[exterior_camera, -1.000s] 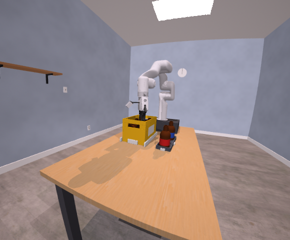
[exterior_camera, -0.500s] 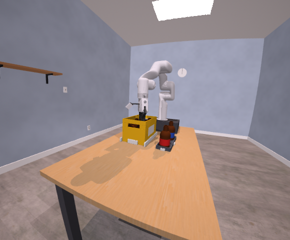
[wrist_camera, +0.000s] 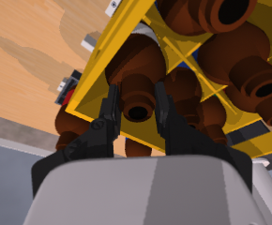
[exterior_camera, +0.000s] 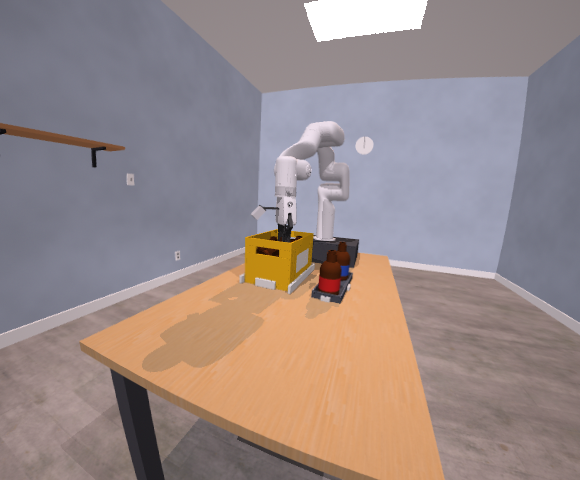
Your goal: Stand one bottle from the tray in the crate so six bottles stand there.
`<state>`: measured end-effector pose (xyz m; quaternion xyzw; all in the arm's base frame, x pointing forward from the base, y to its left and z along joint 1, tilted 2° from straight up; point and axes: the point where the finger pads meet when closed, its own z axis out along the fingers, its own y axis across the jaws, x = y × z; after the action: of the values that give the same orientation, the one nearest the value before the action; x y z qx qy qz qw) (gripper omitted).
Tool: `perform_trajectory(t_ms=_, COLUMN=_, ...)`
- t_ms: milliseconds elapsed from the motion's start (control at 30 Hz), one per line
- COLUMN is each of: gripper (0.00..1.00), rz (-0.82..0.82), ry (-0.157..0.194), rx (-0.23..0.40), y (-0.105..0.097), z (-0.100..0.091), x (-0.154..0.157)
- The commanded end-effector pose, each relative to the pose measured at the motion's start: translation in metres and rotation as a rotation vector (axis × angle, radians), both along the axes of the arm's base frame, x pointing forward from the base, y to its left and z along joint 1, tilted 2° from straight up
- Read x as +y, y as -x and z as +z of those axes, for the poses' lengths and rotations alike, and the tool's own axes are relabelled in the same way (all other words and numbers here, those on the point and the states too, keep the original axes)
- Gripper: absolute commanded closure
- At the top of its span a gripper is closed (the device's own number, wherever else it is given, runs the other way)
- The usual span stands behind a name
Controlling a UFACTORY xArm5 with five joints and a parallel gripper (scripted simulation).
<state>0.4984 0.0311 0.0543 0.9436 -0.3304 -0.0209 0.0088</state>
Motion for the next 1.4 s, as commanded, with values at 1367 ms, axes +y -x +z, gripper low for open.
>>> perform_trajectory(t_ms=1367, gripper=1.0, rz=0.0, ry=0.0, rx=-0.004, y=-0.0011, z=-0.0071, x=0.0005)
